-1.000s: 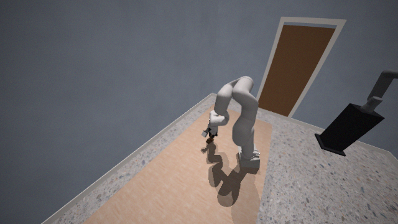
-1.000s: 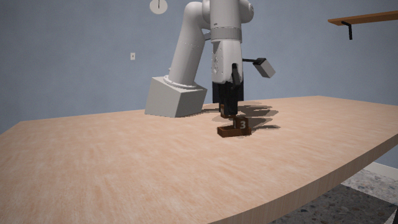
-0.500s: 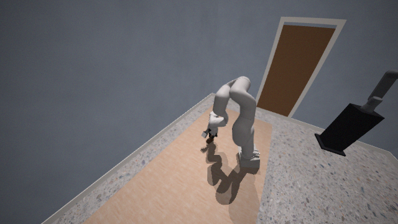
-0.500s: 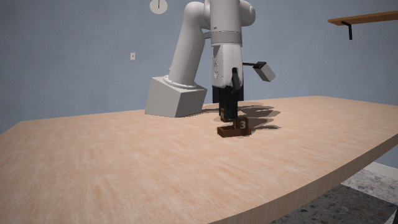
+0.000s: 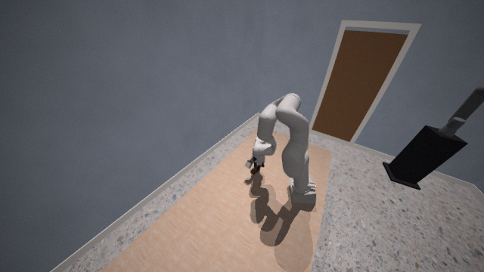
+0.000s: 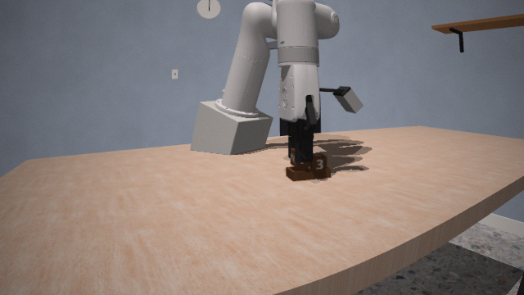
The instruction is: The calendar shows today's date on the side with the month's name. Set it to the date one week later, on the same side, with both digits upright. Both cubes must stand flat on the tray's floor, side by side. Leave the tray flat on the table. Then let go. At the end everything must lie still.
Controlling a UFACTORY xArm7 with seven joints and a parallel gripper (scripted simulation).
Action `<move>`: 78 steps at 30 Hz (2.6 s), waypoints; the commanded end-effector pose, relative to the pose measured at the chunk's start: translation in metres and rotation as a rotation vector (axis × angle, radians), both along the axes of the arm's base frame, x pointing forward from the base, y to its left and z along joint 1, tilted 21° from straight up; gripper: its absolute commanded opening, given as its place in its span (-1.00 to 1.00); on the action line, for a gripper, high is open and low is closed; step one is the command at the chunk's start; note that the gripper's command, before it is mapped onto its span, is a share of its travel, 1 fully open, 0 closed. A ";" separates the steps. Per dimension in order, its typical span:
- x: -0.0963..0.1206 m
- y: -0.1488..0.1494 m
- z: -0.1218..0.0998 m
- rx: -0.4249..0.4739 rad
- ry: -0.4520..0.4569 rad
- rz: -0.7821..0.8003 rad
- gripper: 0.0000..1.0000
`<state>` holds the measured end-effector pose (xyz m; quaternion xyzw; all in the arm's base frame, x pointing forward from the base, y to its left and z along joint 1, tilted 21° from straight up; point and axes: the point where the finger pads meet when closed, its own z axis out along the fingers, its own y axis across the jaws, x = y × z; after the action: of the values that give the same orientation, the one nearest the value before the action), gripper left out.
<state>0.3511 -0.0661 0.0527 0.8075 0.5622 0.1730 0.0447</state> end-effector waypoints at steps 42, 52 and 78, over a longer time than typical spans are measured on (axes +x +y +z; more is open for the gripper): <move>0.003 0.000 -0.004 0.000 -0.004 -0.001 -0.47; 0.004 0.001 -0.008 0.000 -0.004 -0.001 -0.47; 0.005 0.001 -0.011 0.000 -0.004 -0.001 -0.47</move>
<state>0.3554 -0.0645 0.0407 0.8073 0.5622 0.1736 0.0449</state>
